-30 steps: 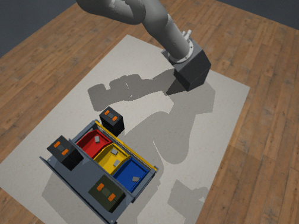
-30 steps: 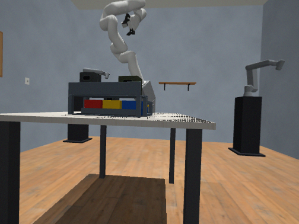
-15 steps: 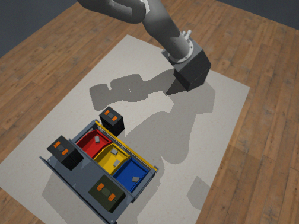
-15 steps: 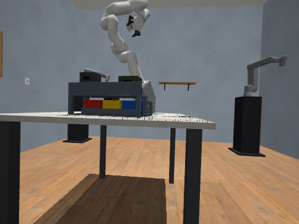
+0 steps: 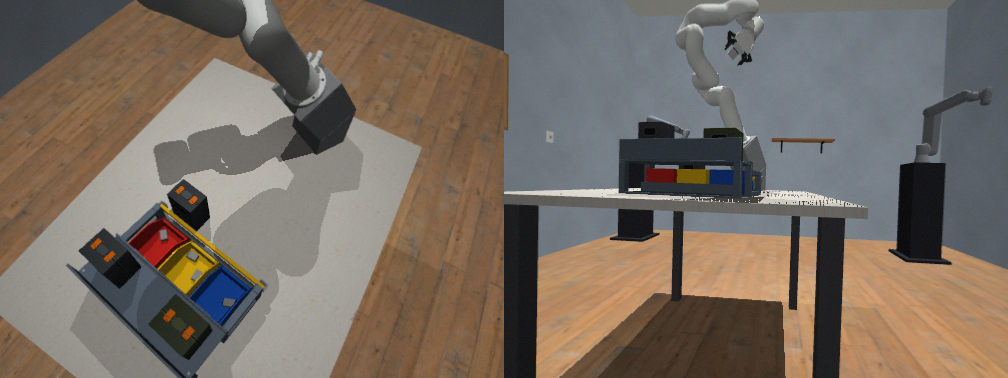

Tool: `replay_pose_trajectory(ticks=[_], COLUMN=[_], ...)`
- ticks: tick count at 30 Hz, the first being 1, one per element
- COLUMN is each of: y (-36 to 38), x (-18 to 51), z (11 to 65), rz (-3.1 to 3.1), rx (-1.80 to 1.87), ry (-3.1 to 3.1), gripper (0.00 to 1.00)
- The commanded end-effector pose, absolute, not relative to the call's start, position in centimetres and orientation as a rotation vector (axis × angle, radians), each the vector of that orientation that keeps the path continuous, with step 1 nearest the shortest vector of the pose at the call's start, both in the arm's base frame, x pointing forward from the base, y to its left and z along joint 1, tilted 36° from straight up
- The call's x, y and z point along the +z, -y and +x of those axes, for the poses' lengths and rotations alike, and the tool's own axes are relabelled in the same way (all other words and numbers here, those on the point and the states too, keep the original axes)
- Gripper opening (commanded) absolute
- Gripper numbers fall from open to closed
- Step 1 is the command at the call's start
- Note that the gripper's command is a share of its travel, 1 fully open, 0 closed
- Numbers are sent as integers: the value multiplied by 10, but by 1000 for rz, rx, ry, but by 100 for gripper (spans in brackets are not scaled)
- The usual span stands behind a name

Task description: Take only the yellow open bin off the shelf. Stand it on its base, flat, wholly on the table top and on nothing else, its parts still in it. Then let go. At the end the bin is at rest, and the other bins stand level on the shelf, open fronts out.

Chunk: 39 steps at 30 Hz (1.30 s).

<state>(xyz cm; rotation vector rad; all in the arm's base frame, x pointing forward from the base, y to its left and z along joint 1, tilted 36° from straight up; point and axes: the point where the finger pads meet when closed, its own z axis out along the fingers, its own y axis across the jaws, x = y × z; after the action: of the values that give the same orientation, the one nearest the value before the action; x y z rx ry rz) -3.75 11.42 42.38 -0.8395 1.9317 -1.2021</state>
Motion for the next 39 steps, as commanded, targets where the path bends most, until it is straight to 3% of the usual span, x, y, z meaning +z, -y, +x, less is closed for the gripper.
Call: replay_pose_trajectory(ticks=[1,5,17,22,34,39], y=[-123,-155,-155,-195,-195,-236], x=[418,395,395,366,366,337], z=[-37,-34,-34,-30,-30,-27], rz=[-791,-598,-598,-359,-359,-124], rx=[-1161,-1002,-1002,-799,-799,-593], ry=[-1948,-1995,-1995,-2029,-2029,-2034], gripper=[100,100,100,100,100,100])
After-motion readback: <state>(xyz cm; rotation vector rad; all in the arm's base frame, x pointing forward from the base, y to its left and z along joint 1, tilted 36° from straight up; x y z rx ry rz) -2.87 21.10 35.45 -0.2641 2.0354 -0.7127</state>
